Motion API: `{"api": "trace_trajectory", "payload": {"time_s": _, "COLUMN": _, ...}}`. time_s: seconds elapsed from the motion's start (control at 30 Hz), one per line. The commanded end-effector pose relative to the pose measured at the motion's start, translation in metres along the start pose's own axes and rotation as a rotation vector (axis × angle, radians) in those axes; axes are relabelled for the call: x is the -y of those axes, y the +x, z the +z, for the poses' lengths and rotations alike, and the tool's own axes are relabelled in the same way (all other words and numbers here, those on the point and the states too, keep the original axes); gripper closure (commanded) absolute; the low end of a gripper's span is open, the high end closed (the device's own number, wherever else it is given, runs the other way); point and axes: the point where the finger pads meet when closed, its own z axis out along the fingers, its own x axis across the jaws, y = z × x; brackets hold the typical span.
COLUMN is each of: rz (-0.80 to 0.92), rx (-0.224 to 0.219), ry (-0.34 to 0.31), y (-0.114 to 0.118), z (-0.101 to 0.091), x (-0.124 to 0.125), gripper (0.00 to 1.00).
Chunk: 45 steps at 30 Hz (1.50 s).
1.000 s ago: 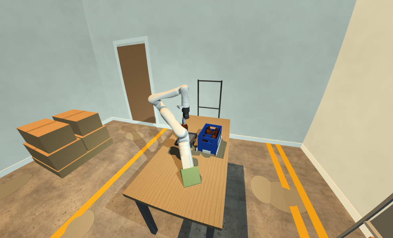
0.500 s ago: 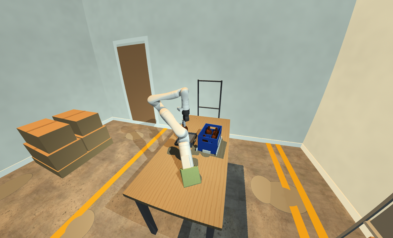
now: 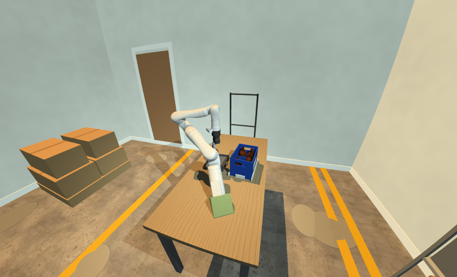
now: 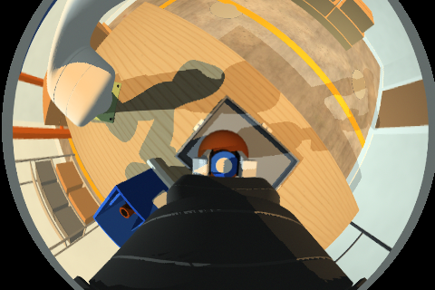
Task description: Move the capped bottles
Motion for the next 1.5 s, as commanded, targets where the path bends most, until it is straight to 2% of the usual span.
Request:
{"api": "trace_trajectory", "payload": {"time_s": 0.0, "rz": 0.001, "rx": 0.0, "ry": 0.002, "y": 0.0, "z": 0.005, "x": 0.001, "gripper": 1.0}}
{"api": "trace_trajectory", "payload": {"time_s": 0.27, "rz": 0.001, "rx": 0.001, "ry": 0.001, "y": 0.0, "z": 0.021, "x": 0.002, "gripper": 1.0}}
{"api": "trace_trajectory", "payload": {"time_s": 0.83, "rz": 0.001, "rx": 0.0, "ry": 0.001, "y": 0.0, "z": 0.036, "x": 0.002, "gripper": 1.0}}
{"api": "trace_trajectory", "payload": {"time_s": 1.47, "rz": 0.001, "rx": 0.0, "ry": 0.001, "y": 0.0, "z": 0.041, "x": 0.001, "gripper": 1.0}}
